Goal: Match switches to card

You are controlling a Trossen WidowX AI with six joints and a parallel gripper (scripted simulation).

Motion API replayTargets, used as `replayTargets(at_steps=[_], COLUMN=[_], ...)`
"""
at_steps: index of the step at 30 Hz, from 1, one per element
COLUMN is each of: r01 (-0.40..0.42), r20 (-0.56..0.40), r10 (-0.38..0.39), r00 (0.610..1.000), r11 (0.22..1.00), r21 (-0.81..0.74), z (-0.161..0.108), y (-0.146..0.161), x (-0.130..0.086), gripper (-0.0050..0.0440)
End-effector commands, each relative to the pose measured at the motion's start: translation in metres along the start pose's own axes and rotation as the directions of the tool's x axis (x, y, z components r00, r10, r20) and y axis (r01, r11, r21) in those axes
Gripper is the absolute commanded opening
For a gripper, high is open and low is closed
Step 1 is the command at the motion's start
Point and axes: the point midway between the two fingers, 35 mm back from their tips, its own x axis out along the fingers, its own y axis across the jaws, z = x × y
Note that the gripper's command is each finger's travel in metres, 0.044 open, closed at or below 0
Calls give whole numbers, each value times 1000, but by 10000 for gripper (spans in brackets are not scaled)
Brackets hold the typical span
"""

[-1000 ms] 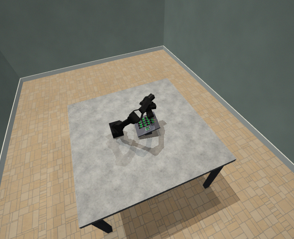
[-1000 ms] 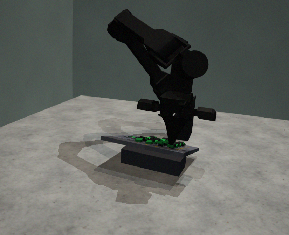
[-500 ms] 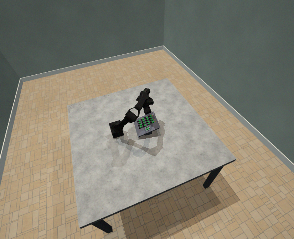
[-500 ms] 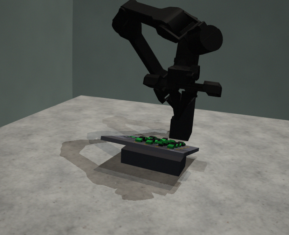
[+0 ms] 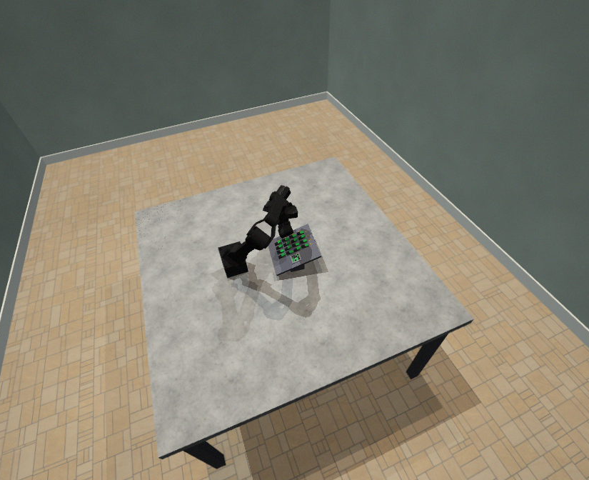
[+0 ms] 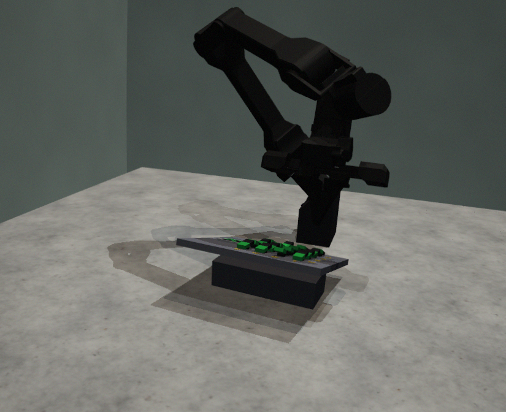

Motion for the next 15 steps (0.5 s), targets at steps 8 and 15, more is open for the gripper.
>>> replayTargets(at_steps=[8,15], r01=[12,11], r20=[3,3], r10=[-12,-11], r00=[1000,1000], r11=[1000,1000], r21=[-3,-3], z=[-5,-5], y=[-4,-4], x=[23,26], gripper=[0,0])
